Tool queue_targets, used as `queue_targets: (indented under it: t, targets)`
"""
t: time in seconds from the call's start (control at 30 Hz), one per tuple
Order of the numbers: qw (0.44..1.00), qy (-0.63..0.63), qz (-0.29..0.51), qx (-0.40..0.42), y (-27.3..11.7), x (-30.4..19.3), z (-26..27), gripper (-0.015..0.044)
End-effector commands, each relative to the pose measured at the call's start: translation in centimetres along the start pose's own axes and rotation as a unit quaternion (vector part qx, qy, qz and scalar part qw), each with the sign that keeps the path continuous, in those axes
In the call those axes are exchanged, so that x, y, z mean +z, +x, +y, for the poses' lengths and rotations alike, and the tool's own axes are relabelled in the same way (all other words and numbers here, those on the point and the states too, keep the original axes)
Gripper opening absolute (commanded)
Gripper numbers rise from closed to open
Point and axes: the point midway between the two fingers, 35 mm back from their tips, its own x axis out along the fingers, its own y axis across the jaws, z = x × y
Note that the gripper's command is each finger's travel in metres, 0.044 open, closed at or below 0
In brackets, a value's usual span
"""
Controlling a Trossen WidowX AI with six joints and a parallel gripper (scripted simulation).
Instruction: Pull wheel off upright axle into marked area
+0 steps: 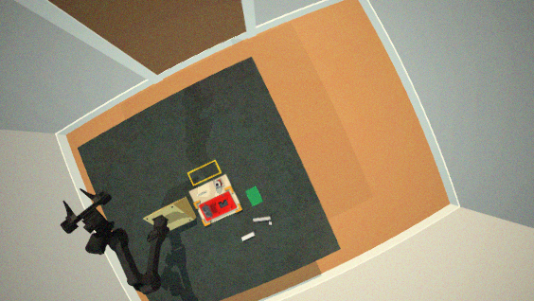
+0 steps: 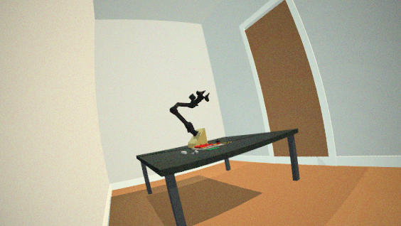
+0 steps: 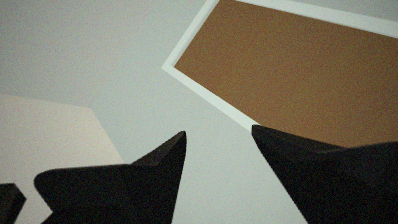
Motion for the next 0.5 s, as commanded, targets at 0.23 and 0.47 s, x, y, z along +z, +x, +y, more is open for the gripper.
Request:
queue_targets:
  t: [0.23, 0.47]
  targets:
    - [0.981, 0.066, -0.031, -0.178, 1.9, 4.0, -10.7, 0.0300]
    - [0.949, 0.111, -0.055, -0.291, 1.2, 6.4, -17.8, 0.0300]
